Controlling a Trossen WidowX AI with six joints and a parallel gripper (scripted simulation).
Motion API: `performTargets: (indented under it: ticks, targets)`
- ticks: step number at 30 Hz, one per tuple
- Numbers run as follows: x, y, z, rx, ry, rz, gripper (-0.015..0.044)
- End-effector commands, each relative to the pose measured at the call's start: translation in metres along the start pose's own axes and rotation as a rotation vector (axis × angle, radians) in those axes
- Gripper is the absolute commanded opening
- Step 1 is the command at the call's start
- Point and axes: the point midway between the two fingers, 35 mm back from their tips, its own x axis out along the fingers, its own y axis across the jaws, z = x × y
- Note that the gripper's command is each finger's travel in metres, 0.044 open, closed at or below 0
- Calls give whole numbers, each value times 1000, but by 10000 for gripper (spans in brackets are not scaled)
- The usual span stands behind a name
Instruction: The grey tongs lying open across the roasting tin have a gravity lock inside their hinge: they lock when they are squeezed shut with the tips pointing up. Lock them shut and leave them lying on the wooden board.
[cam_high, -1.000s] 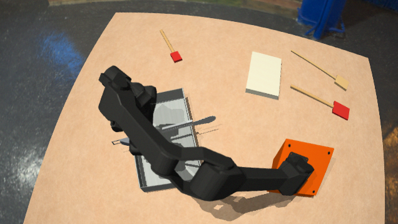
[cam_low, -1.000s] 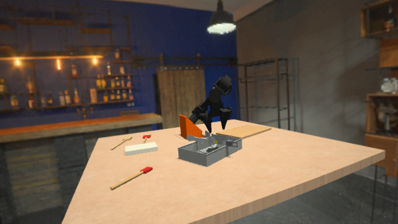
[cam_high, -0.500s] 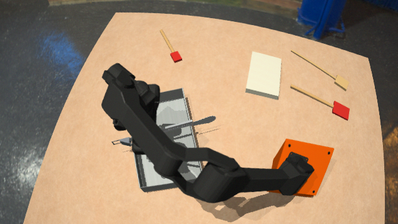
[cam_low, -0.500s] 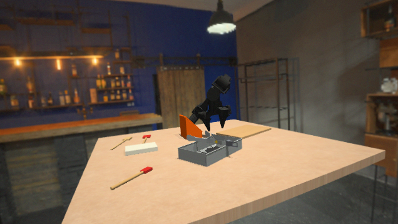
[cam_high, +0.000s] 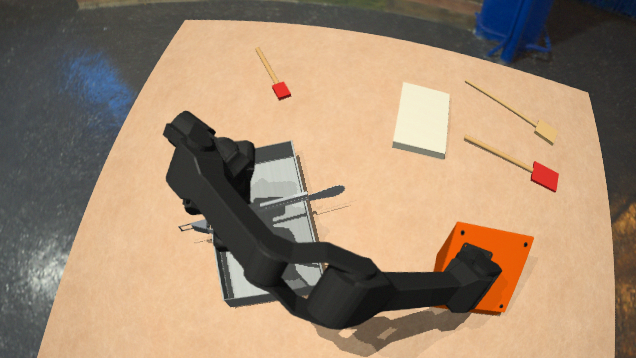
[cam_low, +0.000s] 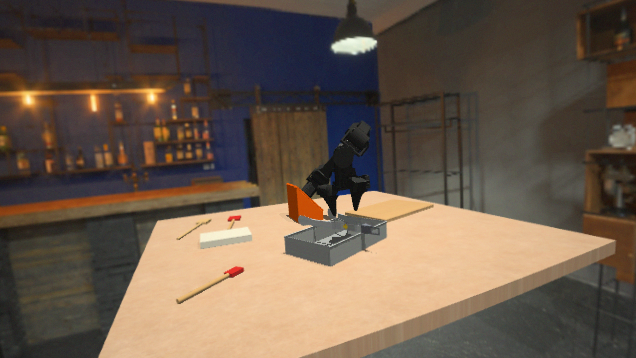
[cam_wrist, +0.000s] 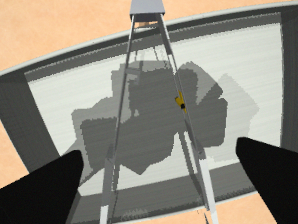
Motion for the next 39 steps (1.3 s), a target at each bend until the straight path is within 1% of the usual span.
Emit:
performTargets:
  ticks: [1, 39]
  targets:
    - [5, 0, 1, 6, -4, 2, 440]
    - [67, 2, -1, 5, -6, 6, 440]
